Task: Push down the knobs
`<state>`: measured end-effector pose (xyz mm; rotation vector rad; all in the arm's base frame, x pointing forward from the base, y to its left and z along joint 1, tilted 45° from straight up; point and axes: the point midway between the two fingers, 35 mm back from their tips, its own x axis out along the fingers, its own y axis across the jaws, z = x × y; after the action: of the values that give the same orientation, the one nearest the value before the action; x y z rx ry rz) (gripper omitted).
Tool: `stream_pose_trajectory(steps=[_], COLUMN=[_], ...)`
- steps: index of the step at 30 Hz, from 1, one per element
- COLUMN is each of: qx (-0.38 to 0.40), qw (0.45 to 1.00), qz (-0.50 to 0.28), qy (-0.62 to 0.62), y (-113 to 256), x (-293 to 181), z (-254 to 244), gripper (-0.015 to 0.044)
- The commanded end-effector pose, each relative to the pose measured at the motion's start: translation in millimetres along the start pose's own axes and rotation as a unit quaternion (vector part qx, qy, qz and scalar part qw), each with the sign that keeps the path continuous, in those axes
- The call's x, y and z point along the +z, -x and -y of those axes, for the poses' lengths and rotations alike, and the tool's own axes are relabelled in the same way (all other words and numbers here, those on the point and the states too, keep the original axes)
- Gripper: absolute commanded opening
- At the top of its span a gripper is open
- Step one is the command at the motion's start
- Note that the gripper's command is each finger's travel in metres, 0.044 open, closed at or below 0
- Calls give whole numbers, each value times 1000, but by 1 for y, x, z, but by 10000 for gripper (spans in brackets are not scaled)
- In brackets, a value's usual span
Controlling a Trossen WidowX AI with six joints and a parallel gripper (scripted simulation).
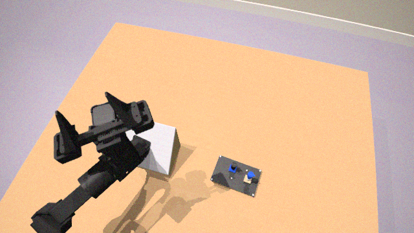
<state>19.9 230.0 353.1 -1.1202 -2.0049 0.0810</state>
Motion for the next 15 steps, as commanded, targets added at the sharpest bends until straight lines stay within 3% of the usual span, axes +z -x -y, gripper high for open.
stream_pose_trajectory(steps=[1,15], qx=[2,139], qw=[1000,979], qz=[-1,-44], qy=[-1,-145], y=[0,-5], x=[0,-13], z=[-1,-71], gripper=[374,6])
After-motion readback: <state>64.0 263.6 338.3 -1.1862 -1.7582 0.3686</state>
